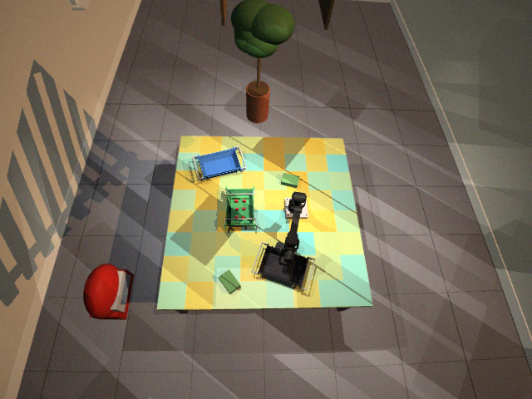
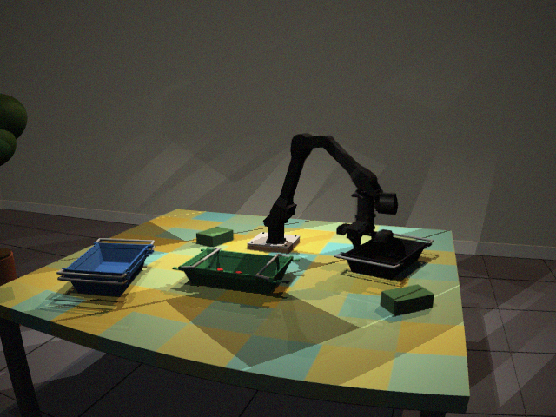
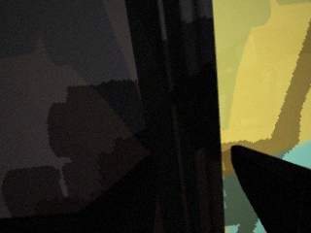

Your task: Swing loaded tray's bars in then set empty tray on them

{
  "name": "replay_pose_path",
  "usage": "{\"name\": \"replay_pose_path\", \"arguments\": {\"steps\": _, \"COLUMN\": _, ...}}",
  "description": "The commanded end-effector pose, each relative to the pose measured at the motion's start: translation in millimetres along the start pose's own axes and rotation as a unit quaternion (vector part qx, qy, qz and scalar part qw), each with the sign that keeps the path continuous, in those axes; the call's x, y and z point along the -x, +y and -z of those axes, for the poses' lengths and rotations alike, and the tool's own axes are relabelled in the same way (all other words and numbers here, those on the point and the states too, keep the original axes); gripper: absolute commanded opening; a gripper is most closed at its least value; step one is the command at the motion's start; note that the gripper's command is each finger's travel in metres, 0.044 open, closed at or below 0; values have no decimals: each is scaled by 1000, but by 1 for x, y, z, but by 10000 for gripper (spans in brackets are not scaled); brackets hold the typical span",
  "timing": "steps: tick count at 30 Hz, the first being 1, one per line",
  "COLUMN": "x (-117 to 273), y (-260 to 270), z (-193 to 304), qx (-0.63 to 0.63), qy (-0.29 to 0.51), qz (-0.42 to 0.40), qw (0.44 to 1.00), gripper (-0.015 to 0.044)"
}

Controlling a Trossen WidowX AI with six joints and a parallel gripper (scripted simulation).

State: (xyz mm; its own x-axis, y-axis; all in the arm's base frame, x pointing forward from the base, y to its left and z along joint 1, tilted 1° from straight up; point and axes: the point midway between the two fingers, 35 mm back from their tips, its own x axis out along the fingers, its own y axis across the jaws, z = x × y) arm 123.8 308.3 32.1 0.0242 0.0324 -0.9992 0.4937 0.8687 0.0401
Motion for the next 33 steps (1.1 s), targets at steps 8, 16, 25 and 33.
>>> {"name": "replay_pose_path", "arguments": {"steps": 8, "x": -1, "y": -1, "z": -1, "qx": -2, "qy": -3, "qz": 2, "qw": 1000, "gripper": 128}}
{"name": "replay_pose_path", "arguments": {"steps": 16, "x": -1, "y": -1, "z": -1, "qx": -2, "qy": -3, "qz": 2, "qw": 1000, "gripper": 75}}
{"name": "replay_pose_path", "arguments": {"steps": 25, "x": 2, "y": -1, "z": -1, "qx": -2, "qy": -3, "qz": 2, "qw": 1000, "gripper": 15}}
{"name": "replay_pose_path", "arguments": {"steps": 33, "x": 41, "y": 2, "z": 0, "qx": -2, "qy": -3, "qz": 2, "qw": 1000, "gripper": 0}}
